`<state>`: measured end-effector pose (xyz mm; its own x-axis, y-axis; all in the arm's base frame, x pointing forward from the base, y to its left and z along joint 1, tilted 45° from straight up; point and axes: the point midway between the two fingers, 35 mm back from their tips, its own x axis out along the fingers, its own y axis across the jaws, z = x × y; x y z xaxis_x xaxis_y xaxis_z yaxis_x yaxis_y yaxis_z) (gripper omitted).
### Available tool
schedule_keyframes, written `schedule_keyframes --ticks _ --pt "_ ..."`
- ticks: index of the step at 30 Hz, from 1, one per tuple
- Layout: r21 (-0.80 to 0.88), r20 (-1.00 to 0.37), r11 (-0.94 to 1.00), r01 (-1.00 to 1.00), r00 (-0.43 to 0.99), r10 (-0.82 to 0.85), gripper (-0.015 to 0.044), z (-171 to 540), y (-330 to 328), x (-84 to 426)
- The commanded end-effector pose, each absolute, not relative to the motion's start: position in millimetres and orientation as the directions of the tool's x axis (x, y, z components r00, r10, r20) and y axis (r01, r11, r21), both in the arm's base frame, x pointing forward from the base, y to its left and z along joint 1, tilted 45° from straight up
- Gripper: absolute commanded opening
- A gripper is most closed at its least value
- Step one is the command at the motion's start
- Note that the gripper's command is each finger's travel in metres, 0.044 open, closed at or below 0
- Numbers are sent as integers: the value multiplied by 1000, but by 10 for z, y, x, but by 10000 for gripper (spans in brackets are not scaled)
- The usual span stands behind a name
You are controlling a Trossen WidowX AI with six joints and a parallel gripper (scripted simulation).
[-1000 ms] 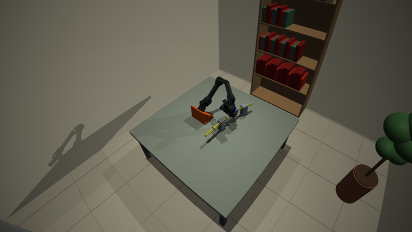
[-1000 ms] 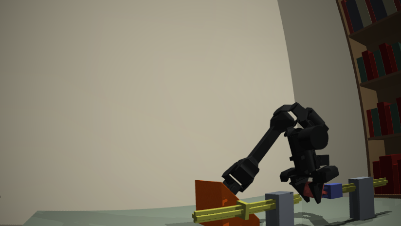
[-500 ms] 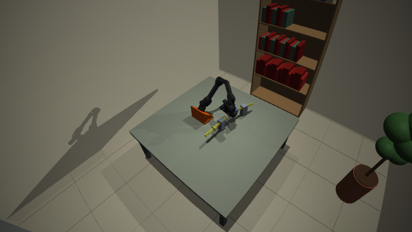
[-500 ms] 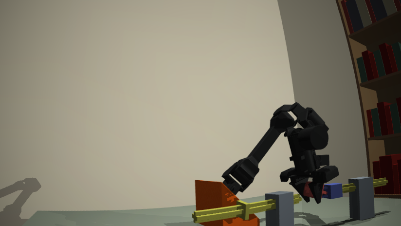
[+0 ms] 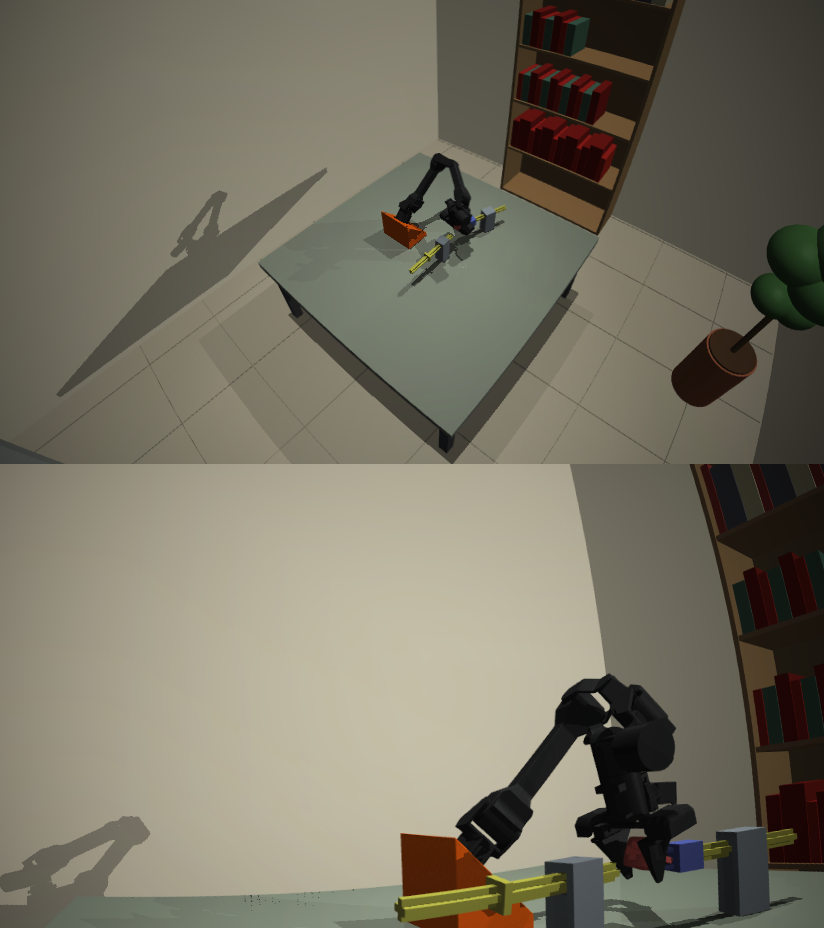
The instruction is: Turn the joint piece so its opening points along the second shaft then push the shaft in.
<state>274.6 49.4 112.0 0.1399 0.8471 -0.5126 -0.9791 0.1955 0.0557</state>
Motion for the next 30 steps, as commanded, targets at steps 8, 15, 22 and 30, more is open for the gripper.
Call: schedule_keyframes --ticks 8,15,22,30 --pt "55 -512 196 -979 141 847 440 1120 493 2748" --pt "55 -517 195 -979 139 845 440 1122 492 2747" --pt "66 -683 179 -982 87 726 440 1204 436 2735" --pt "44 -837 200 -979 73 542 440 1371 313 2719"
